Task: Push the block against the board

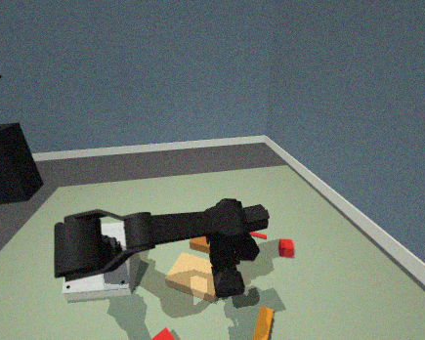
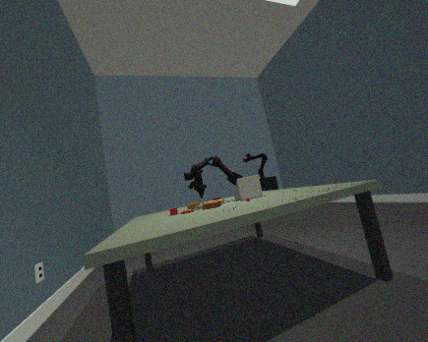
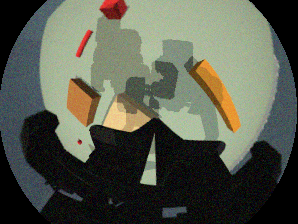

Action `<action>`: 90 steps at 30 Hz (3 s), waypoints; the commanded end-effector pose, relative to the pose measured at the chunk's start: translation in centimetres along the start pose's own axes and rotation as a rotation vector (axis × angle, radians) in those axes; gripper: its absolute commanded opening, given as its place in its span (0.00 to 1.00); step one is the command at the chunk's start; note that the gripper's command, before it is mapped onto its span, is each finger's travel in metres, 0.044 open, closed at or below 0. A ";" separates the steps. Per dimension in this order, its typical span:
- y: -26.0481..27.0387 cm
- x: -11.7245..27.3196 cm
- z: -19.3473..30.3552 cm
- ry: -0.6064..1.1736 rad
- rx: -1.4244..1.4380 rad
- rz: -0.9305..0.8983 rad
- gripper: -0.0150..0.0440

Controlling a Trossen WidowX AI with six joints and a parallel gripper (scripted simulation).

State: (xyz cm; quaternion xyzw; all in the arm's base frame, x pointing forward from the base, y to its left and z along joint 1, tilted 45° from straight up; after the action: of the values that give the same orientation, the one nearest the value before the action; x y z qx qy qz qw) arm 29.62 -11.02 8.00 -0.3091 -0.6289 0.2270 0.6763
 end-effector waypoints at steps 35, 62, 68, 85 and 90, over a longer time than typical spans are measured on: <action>0.2 -2.6 10.5 0.003 1.048 -0.010 0.25; 1.5 -5.9 9.6 0.005 1.048 -0.007 0.25; 2.1 -5.9 9.2 0.004 1.048 -0.008 0.25; 3.8 -5.9 8.3 0.004 1.047 -0.009 0.25; 4.3 -5.9 8.0 0.004 1.047 -0.009 0.25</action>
State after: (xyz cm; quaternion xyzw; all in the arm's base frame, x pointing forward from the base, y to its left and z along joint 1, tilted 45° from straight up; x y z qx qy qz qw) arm 21.15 -11.30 1.29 0.0710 -0.4287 0.5102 0.7422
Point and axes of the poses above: the point midway between the two fingers, 35 mm back from their tips, its own x axis back along the fingers, its own y axis across the jaws, z = x × y, the point moved 1 cm from there along x, back along the fingers
